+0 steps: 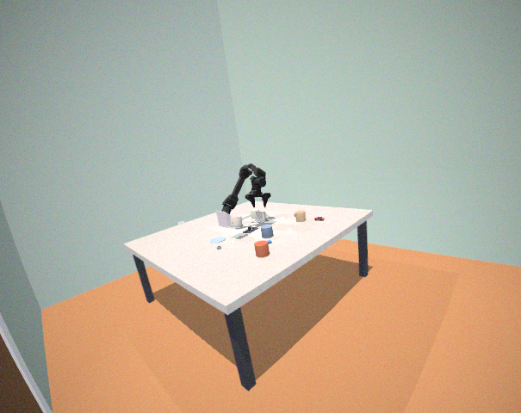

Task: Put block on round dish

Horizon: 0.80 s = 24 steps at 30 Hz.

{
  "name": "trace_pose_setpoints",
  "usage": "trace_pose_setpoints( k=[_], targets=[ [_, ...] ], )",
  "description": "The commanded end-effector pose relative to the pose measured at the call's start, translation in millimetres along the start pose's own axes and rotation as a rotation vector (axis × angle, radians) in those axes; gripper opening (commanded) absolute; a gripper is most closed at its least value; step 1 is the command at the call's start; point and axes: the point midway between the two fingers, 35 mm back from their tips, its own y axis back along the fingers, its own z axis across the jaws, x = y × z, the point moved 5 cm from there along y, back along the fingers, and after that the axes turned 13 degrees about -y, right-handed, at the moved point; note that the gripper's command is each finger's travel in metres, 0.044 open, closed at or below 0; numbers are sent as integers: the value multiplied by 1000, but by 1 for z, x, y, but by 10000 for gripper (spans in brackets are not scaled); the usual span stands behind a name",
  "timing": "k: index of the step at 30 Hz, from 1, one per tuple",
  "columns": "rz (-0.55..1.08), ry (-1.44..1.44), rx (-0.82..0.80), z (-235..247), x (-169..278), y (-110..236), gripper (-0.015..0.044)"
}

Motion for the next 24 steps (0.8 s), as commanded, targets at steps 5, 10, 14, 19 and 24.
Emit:
trace_pose_setpoints(
  k=[5,10,14,19,24],
  targets=[
    [-4,-8,4,0,1,-15,440],
    [-5,-8,4,0,0,-22,440],
    [-5,-8,4,1,0,-28,440],
    [-5,-7,3,1,0,-37,440],
    [-5,-7,3,1,0,-45,440]
  ],
)
